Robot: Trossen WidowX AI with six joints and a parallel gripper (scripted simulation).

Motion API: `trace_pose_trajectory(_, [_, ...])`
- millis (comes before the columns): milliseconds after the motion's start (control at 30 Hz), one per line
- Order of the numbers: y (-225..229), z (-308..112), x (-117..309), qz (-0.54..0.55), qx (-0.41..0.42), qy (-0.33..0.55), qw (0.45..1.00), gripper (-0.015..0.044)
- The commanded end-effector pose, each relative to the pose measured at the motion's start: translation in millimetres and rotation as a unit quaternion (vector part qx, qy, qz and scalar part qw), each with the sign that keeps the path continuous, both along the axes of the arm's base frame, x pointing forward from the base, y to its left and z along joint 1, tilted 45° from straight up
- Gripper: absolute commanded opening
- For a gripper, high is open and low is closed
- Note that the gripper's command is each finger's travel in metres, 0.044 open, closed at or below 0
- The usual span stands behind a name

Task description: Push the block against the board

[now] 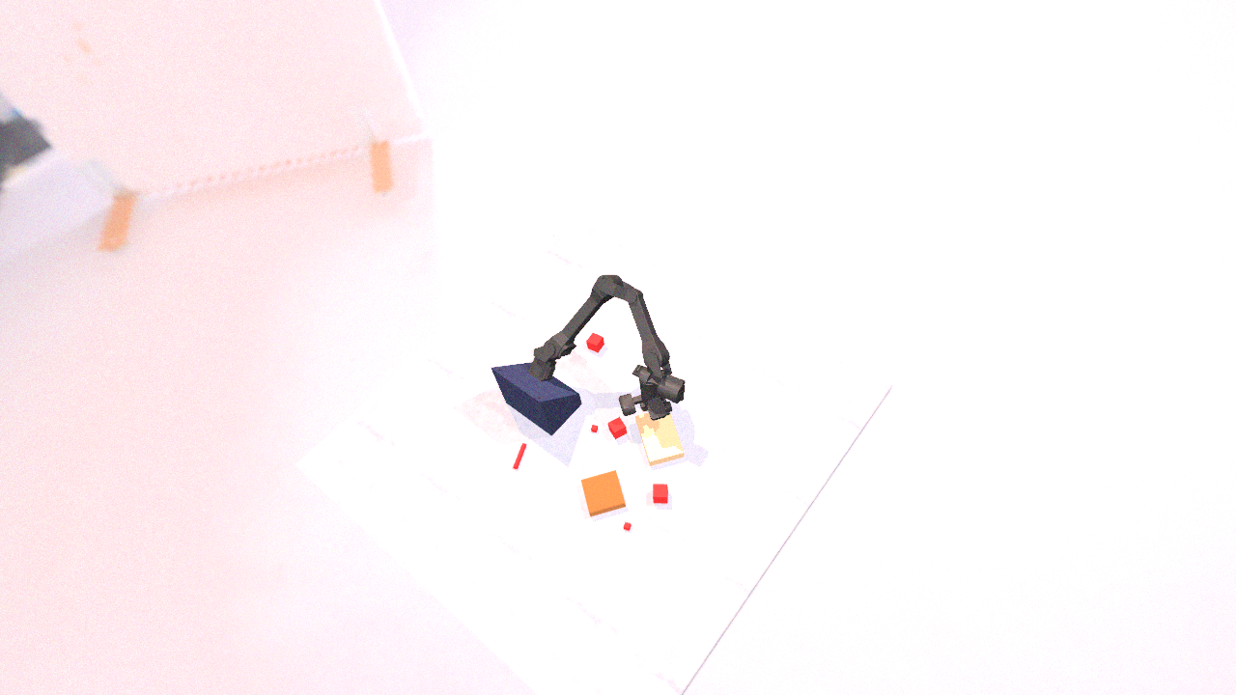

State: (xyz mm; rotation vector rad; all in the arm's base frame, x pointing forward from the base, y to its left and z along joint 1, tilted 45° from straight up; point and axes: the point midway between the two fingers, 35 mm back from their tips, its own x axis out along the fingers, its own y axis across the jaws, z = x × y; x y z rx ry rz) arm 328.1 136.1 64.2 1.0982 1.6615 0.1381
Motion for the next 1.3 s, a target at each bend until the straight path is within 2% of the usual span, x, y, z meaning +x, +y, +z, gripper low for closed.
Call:
trace_pose_trajectory(0, [-2.4,-2.6,5.6,0.001,-0.002,-0.003,1.0,0.0])
trace_pose_trajectory(1267, [-19.3,-19.0,35.4,0.001,-0.003,-0.004,1.0,0.0])
